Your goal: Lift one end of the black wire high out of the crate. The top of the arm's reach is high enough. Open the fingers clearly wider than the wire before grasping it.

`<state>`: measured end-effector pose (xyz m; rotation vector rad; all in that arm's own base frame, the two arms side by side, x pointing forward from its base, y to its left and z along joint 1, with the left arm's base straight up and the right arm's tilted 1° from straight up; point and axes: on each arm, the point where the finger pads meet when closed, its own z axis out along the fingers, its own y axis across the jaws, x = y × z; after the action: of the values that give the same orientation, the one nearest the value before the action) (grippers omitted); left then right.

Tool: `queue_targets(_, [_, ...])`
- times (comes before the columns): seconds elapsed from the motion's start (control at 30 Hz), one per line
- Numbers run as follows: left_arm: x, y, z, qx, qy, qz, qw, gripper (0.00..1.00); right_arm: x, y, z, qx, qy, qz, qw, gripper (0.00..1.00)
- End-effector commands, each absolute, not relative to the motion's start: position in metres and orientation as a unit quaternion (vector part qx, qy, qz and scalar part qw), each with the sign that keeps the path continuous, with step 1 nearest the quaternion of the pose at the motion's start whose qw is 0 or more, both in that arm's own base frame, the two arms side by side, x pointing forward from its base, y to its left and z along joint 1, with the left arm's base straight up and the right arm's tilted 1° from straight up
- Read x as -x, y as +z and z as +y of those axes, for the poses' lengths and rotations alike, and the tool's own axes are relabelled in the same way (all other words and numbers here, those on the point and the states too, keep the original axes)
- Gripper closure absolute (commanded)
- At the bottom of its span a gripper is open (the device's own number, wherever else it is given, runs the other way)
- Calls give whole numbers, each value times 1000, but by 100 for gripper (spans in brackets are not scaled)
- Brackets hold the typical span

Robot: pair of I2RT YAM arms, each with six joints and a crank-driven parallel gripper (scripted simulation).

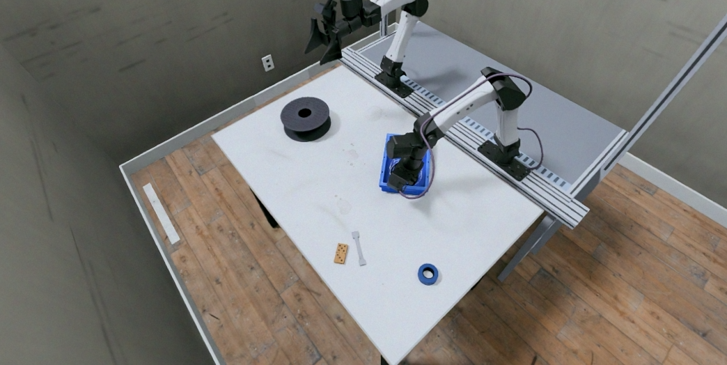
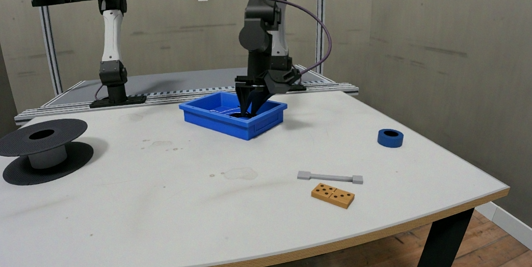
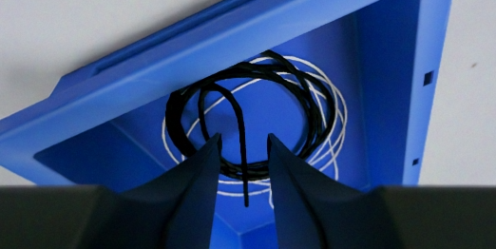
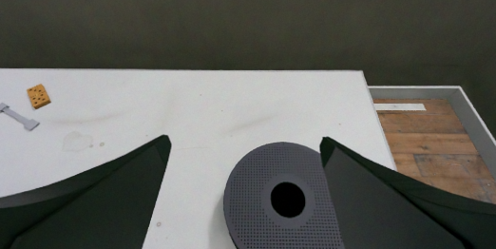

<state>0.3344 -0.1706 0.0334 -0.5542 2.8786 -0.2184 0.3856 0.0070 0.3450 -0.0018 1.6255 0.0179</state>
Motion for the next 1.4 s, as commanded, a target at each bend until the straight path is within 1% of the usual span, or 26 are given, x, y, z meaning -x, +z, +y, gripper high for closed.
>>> queue_targets(0.0, [-334,36,-173,185,-78,974,105,70,-382,360,4,4,4,707,707,0])
queue_targets(0.17, [-333,40,-173,185,-78,974,105,70,-382,360,4,4,4,707,707,0])
queue_targets(0.4, [-333,40,-173,185,-78,974,105,77,-382,360,4,4,4,707,707,0])
queue_targets(0.47, [-333,40,-173,185,-78,974,105,77,-382,360,4,4,4,707,707,0])
queue_targets(0.97, [-333,40,-173,185,-78,974,105,92,-382,360,4,4,4,707,707,0])
queue_targets(1.03, [-333,40,-173,185,-78,974,105,92,-382,360,4,4,4,707,707,0])
queue_targets(1.3, [-333,40,-173,185,-78,974,105,100,-382,360,4,4,4,707,707,0])
queue_targets(1.37, [-333,40,-173,185,-78,974,105,100,-382,360,4,4,4,707,707,0])
